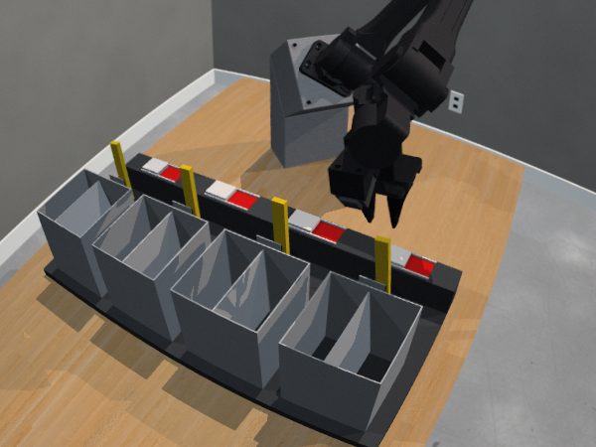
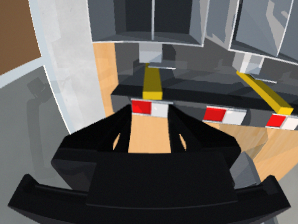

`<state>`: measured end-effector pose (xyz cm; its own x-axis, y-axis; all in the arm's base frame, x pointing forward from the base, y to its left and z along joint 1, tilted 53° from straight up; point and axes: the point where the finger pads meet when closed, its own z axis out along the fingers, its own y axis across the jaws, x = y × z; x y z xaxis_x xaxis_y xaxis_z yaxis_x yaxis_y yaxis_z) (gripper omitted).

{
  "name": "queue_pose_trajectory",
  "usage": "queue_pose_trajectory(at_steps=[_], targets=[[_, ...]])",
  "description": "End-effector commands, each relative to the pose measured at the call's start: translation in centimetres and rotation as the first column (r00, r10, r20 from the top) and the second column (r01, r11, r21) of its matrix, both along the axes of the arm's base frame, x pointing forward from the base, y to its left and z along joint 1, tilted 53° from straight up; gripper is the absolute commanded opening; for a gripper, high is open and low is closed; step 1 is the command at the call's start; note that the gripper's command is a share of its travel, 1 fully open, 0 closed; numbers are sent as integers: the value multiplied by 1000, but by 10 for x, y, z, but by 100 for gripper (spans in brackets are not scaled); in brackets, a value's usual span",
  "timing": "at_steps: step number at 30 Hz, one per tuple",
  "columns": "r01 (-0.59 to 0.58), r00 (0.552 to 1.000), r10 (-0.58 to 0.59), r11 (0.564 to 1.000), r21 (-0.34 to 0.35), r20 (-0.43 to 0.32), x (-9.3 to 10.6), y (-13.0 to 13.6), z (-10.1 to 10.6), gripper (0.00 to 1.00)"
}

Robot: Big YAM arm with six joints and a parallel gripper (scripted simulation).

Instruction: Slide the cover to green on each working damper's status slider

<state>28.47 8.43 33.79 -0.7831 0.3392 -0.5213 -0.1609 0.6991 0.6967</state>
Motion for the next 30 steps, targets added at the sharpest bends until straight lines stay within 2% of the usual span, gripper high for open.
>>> queue_pose_trajectory(at_steps=[1,18,30], targets=[[2,1000,-2,1000,7,-23,4,0,-8,36],[-2,1000,2,1000,7,-21,7,5,-10,36],[-2,1000,2,1000,8,-21,17,16,-20,36]])
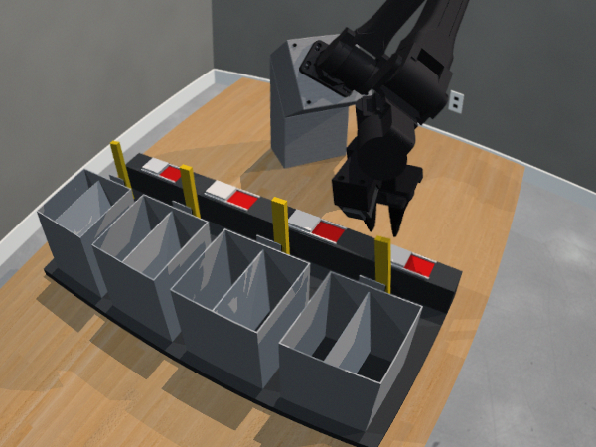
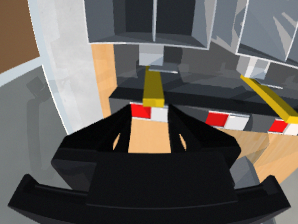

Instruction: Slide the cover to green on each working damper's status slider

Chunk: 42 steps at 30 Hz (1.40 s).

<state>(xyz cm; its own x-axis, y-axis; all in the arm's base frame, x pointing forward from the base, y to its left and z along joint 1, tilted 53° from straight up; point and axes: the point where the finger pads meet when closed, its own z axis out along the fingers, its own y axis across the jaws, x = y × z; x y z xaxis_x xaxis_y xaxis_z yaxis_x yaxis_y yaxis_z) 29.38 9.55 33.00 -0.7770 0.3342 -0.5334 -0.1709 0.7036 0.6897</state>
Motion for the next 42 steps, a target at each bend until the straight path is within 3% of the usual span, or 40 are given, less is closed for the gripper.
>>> queue_pose_trajectory(at_steps=[1,20,42], targets=[[0,999,0,1000,15,-33,9,6,-13,36],[0,999,0,1000,15,-33,28,29,-34,36],[-2,999,2,1000,10,-32,35,36,-41,36]])
